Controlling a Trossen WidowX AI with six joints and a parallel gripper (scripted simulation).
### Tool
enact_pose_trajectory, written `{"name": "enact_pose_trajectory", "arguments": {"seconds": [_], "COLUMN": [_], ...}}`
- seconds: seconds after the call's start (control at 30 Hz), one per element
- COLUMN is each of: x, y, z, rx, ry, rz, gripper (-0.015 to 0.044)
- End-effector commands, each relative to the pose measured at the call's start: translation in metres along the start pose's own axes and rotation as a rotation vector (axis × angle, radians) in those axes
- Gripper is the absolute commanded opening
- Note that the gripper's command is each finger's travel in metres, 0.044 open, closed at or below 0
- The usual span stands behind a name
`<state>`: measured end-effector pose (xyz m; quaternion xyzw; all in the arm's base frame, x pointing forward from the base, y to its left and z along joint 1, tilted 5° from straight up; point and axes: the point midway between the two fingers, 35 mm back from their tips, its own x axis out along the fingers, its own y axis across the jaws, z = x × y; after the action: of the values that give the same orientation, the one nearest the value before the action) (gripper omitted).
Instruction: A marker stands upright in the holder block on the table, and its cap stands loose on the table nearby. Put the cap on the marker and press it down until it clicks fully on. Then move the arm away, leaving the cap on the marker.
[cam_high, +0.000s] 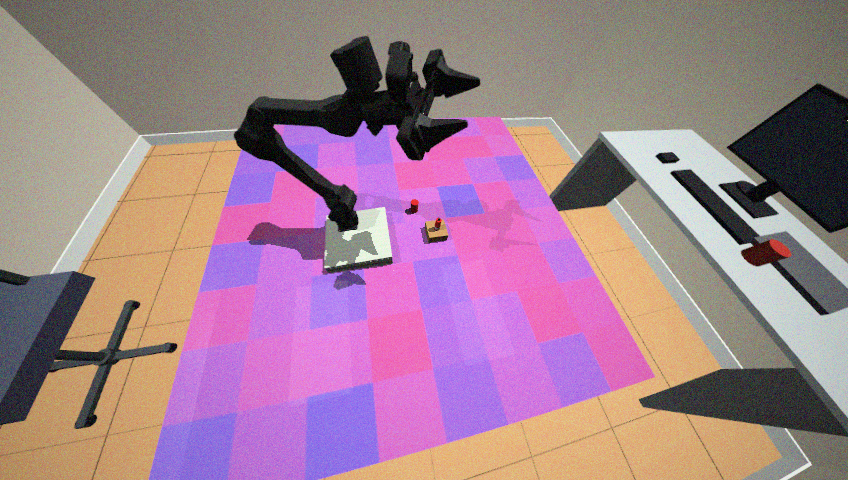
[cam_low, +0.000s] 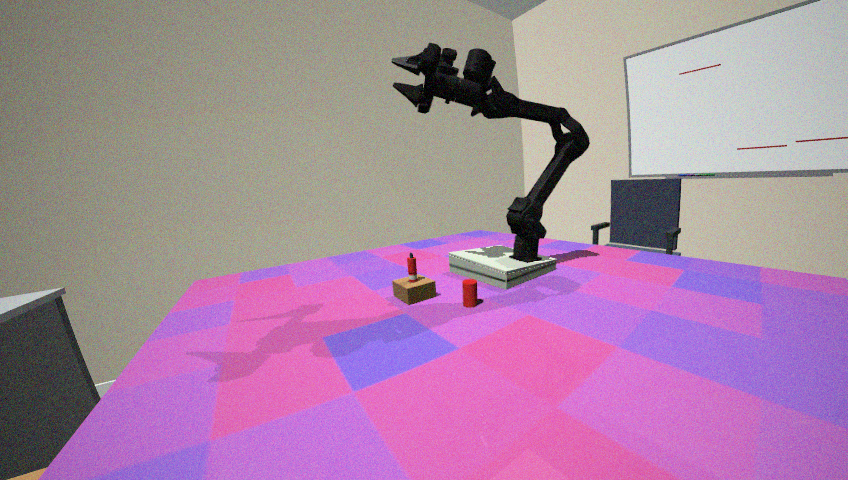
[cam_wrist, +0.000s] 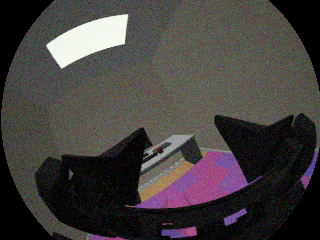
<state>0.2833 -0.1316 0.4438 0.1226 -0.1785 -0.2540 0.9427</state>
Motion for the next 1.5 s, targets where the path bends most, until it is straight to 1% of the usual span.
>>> {"name": "enact_pose_trajectory", "arguments": {"seconds": [0.0,0.07,0.17,0.33,0.5,0.63,0.73,0.83,0.93,0.97,1.03,1.27,1.4,1.47], "x": [0.001,0.005,0.008,-0.007,-0.044,-0.087,-0.126,-0.168,-0.206,-0.212,-0.214,-0.215,-0.225,-0.226], "y": [0.001,0.005,0.014,0.026,0.035,0.036,0.034,0.030,0.024,0.023,0.029,0.029,0.021,0.020], "z": [-0.003,-0.025,-0.076,-0.157,-0.229,-0.273,-0.299,-0.314,-0.319,-0.319,-0.320,-0.323,-0.351,-0.352], "rx": [-0.003,-0.030,-0.093,-0.202,-0.320,-0.417,-0.498,-0.581,-0.659,-0.672,-0.675,-0.676,-0.675,-0.675], "ry": [0.011,0.099,0.296,0.625,0.966,1.236,1.458,1.683,1.889,1.924,1.934,1.936,1.936,1.936], "rz": [0.001,0.012,0.042,0.105,0.181,0.243,0.293,0.339,0.374,0.379,0.380,0.381,0.381,0.381], "gripper": [0.0374,0.0321,0.0247,0.0247,0.0247,0.0247,0.0247,0.0247,0.0247,0.0247,0.0247,0.0247,0.0247,0.0247]}}
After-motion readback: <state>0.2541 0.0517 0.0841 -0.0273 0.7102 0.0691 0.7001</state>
